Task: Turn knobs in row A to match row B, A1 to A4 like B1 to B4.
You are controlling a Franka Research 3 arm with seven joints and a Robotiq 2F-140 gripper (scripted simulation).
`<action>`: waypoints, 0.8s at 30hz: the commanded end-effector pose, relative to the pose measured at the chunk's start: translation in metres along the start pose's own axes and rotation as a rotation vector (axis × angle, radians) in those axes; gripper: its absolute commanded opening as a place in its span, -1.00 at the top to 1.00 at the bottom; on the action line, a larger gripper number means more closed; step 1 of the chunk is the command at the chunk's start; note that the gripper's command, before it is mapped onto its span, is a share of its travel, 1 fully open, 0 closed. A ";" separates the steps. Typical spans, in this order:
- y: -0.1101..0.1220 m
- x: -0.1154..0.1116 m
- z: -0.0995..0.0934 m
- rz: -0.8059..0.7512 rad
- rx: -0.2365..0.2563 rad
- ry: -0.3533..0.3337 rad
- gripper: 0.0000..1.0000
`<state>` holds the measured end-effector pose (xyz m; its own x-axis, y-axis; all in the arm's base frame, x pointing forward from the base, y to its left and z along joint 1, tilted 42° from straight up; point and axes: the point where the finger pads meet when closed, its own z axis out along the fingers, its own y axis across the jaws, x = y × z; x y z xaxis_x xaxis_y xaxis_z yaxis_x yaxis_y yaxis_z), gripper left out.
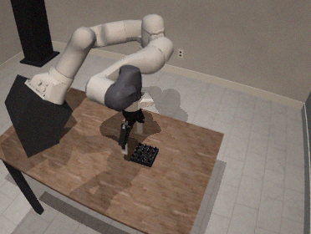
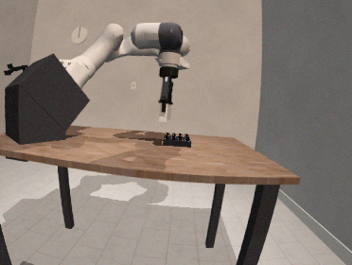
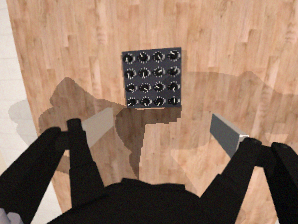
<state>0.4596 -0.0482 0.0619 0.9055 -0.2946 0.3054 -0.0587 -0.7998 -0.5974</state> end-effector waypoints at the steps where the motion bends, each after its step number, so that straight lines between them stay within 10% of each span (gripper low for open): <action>1: -0.001 -0.003 0.000 -0.020 0.004 0.004 -1.00; 24: 0.002 -0.039 0.002 -0.007 0.008 -0.019 -1.00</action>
<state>0.4287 -0.0391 0.0486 0.9107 -0.2964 0.2878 -0.0675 -0.7940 -0.6042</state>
